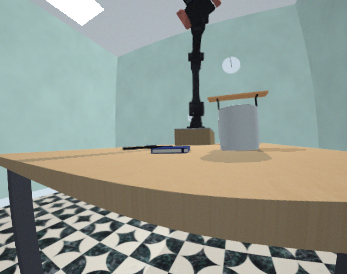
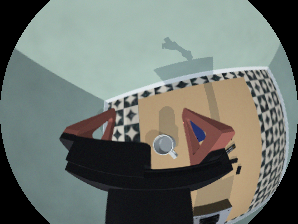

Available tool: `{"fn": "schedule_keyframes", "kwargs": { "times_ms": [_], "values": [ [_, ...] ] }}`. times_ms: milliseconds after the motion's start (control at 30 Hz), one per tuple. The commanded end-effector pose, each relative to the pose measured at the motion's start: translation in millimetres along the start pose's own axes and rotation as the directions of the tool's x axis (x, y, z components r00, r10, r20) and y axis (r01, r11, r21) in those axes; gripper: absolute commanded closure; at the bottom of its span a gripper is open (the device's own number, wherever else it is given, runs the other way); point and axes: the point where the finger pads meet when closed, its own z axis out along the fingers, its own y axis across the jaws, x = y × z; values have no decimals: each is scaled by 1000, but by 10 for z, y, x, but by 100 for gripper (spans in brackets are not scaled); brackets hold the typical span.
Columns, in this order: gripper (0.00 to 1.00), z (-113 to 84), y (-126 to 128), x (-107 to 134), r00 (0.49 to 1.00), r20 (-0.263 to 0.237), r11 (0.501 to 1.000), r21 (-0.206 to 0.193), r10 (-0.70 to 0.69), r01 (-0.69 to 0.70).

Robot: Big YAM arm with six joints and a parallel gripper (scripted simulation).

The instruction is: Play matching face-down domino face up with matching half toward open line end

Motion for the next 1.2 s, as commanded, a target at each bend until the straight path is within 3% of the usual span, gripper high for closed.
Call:
{"fn": "schedule_keyframes", "kwargs": {
  "times_ms": [0, 233, 467, 500, 800, 1033, 1067, 1167],
  "values": [
    [0, -202, 40, -219, 997, 68, 999, -28, -31, 33],
    [0, -574, 40, -562, 974, 197, 990, -66, -109, 124],
    [0, -574, 40, -562, 974, 197, 990, -66, -109, 124],
    [0, -477, -26, -397, 984, 155, 994, -49, -90, 98],
    [0, -564, 38, -555, 975, 195, 990, -65, -110, 125],
    [0, -564, 38, -555, 975, 195, 990, -65, -110, 125],
    [0, -571, -33, -443, 977, 179, 991, -52, -114, 125],
    [0, -743, -40, -570, 960, 236, 985, -56, -148, 166]
  ]
}}
